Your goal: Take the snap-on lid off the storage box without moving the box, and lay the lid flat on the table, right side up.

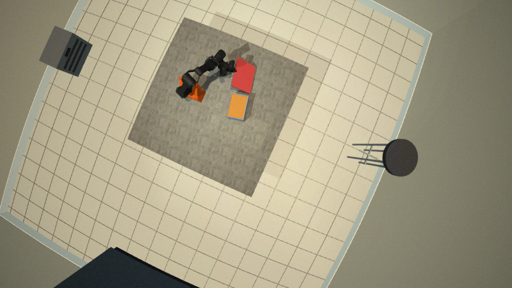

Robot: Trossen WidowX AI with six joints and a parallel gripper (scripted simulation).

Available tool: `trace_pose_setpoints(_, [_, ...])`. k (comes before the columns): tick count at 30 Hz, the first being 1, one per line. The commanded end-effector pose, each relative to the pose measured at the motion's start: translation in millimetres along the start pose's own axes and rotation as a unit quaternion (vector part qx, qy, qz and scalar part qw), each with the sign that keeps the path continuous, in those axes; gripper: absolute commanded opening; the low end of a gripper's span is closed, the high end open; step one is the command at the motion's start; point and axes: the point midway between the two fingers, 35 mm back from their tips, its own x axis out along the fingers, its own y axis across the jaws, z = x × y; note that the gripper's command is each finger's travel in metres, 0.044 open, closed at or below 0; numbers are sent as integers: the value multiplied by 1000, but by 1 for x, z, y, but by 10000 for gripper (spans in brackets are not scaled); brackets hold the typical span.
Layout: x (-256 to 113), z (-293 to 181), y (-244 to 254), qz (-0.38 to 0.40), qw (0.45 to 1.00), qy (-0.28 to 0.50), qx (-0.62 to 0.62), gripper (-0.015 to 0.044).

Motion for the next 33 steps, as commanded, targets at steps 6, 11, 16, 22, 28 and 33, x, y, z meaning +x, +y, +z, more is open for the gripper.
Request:
trace_pose_setpoints(6, [5, 0, -6, 1, 1000, 1, -1, 0])
trace_pose_setpoints(11, [8, 0, -9, 1, 1000, 1, -1, 0])
trace_pose_setpoints(16, [10, 0, -12, 1, 1000, 1, -1, 0])
trace_pose_setpoints(22, [13, 0, -16, 1, 1000, 1, -1, 0])
trace_pose_setpoints(28, [17, 0, -19, 1, 1000, 1, -1, 0])
trace_pose_setpoints(33, [19, 0, -22, 1, 1000, 0, -1, 0])
